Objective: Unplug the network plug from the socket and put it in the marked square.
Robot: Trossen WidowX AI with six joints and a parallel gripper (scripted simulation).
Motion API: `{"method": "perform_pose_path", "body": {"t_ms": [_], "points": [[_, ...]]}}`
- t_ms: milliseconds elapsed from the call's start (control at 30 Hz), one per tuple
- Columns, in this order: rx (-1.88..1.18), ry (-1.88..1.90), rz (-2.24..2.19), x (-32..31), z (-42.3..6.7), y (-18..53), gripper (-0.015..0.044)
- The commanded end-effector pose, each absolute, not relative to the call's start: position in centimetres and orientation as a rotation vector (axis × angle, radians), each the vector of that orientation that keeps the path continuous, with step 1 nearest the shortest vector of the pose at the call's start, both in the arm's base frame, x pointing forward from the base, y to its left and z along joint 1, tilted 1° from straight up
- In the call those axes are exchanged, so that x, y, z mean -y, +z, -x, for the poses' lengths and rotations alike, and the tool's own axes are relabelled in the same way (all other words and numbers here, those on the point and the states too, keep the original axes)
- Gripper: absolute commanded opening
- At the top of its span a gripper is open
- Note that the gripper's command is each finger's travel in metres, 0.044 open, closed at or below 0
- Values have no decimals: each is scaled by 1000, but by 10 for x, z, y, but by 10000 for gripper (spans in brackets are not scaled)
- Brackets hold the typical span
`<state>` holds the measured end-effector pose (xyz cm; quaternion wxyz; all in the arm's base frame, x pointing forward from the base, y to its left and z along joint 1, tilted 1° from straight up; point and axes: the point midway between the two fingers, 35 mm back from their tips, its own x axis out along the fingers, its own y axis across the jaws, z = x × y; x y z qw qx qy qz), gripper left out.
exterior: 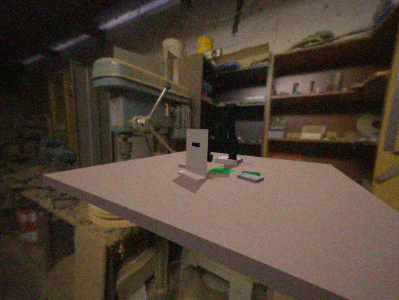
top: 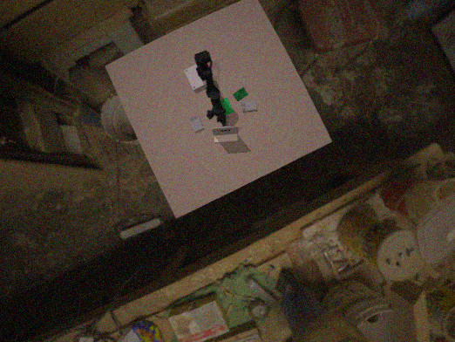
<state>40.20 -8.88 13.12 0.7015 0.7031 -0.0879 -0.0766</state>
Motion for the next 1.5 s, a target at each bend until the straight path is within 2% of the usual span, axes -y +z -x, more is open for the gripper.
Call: {"method": "perform_pose_path", "body": {"t_ms": [0, 1467], "points": [[193, -168, -1569, 89, -403, 131, 3], [191, -170, -1570, 76, -381, 130, 0]]}}
